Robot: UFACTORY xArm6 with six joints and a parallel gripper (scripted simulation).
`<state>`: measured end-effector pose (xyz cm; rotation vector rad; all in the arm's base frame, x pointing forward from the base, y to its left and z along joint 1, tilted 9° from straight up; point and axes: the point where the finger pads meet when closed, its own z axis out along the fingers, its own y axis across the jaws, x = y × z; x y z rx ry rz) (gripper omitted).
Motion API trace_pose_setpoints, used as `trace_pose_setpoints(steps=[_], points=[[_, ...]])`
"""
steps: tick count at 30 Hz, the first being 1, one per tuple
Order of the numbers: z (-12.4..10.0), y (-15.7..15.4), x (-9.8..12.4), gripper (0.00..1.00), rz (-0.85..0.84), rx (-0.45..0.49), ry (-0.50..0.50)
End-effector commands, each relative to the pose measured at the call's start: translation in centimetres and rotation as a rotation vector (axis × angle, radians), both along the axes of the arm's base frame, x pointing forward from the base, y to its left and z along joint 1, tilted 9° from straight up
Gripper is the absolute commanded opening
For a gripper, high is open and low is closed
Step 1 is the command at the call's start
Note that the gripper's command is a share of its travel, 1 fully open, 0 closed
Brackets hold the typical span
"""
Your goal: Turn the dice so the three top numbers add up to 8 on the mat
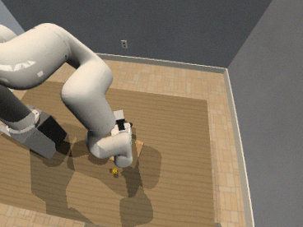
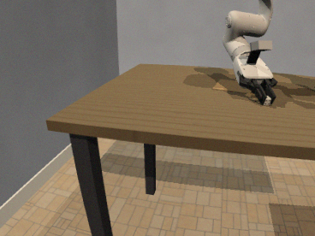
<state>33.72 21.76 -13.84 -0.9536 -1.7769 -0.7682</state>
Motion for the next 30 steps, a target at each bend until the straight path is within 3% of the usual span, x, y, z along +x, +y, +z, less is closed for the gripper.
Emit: trace_pose_setpoints(steps=[1,7,30], points=[[0.08,0.00,0.13,0.28,0.000,0.000,-0.003],[0.08,0.00,0.13,0.36,0.000,0.000,-0.003],[0.08,0.00,0.13,0.36,0.000,0.000,-0.003]])
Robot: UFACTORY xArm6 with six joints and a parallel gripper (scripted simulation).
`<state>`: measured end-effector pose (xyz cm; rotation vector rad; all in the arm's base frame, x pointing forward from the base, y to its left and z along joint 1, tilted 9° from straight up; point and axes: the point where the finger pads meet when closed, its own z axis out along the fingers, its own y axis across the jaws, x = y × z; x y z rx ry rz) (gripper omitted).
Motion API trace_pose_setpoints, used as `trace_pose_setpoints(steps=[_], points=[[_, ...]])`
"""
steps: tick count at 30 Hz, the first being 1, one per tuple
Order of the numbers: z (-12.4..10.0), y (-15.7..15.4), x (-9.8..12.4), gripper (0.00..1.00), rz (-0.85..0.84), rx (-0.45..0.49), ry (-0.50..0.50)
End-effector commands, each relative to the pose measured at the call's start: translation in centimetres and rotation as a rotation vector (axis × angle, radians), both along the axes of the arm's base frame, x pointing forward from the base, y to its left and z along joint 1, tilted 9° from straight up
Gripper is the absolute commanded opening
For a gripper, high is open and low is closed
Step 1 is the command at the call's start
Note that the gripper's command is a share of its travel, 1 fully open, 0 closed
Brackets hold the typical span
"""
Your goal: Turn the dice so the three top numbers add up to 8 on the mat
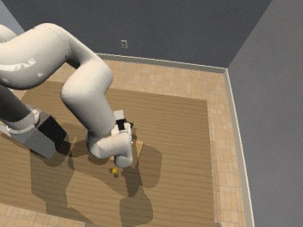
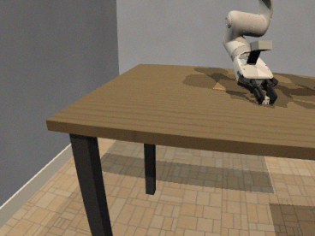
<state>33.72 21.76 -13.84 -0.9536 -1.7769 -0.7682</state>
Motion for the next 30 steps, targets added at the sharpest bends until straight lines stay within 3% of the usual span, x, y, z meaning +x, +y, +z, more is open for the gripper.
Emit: trace_pose_setpoints(steps=[1,30], points=[[0.1,0.0,0.1,0.36,0.000,0.000,-0.003],[0.6,-1.1,0.7,0.36,0.000,0.000,-0.003]])
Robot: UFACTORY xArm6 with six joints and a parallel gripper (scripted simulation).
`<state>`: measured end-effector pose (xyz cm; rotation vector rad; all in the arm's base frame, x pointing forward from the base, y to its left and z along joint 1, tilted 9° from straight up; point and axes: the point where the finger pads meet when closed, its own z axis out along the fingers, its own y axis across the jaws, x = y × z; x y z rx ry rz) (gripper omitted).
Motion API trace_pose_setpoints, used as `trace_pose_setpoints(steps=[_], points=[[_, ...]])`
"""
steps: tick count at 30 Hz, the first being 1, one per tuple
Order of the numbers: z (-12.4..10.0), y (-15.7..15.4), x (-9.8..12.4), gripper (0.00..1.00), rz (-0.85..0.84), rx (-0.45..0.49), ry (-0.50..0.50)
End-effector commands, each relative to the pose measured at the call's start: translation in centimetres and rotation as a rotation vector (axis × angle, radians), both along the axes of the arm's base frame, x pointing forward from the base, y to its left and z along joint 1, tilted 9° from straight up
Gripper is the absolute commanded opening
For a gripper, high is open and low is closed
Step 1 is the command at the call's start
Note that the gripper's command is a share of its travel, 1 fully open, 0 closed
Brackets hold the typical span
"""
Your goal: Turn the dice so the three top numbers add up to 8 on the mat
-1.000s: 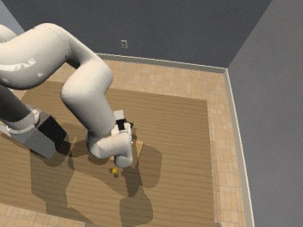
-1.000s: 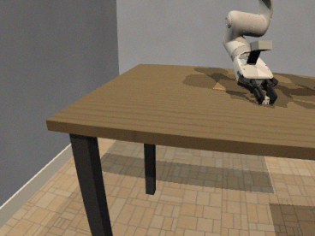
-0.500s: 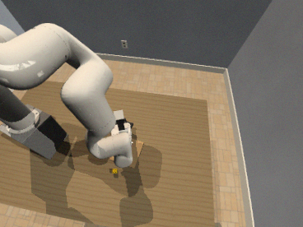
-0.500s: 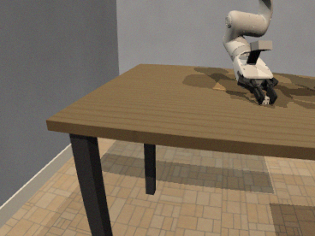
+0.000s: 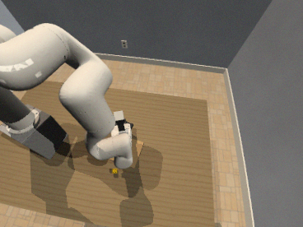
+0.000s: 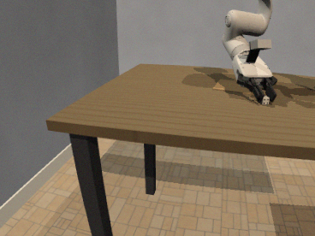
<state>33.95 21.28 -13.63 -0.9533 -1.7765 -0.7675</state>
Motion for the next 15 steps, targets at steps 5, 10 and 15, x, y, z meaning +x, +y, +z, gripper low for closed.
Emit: trace_pose_setpoints(steps=[5,10,15], points=[[0.8,-1.5,1.0,0.36,-0.001,0.000,-0.003],[1.4,-3.0,1.8,0.36,-0.001,0.000,-0.003],[1.7,-3.6,2.1,0.36,-0.001,0.000,-0.003]])
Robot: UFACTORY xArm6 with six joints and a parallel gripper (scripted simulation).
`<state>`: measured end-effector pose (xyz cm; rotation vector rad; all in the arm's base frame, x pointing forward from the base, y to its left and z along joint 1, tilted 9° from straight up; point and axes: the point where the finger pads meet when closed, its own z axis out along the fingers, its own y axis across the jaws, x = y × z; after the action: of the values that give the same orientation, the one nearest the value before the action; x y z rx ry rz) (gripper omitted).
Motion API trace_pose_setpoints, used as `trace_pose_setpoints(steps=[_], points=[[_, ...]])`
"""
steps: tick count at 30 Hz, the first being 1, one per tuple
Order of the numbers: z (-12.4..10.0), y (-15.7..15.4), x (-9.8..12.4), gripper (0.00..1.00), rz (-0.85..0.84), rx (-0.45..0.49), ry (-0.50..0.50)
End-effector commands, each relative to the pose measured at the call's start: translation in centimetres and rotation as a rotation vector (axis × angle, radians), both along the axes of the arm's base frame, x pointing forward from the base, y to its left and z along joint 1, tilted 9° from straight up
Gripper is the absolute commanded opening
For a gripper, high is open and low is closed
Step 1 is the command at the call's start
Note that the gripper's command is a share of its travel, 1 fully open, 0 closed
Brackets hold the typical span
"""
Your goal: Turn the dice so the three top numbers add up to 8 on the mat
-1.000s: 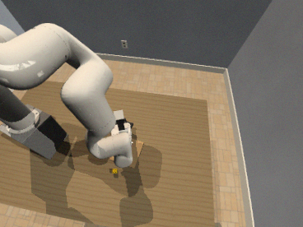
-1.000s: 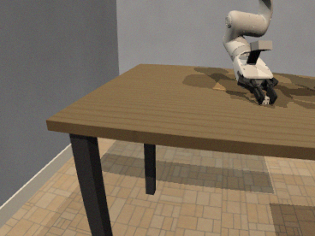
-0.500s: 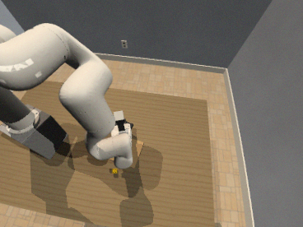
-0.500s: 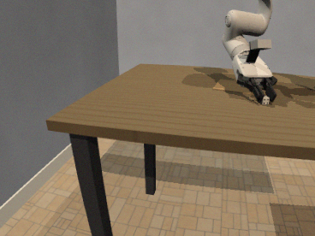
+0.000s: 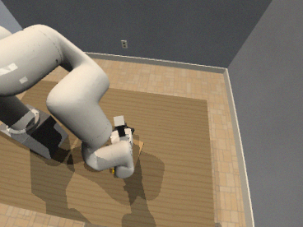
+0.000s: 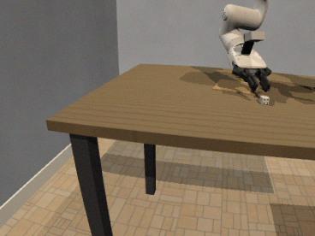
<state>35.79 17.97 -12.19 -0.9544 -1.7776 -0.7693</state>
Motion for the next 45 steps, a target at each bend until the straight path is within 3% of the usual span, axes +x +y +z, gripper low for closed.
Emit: trace_pose_setpoints(steps=[1,10,22,33,39,41,45], points=[[0.2,-0.3,0.3,0.36,0.001,0.001,-0.002],[0.8,-0.4,0.3,0.36,0.001,0.001,-0.002],[5.5,-1.1,0.2,0.36,0.001,0.001,-0.002],[6.2,-1.2,0.1,0.36,0.000,-0.007,-0.006],[6.8,-0.6,-0.3,0.36,-0.014,-0.142,-0.085],[6.8,-0.6,-0.3,0.36,-0.014,-0.142,-0.085],[7.4,0.1,-0.7,0.36,-0.029,-0.285,-0.168]])
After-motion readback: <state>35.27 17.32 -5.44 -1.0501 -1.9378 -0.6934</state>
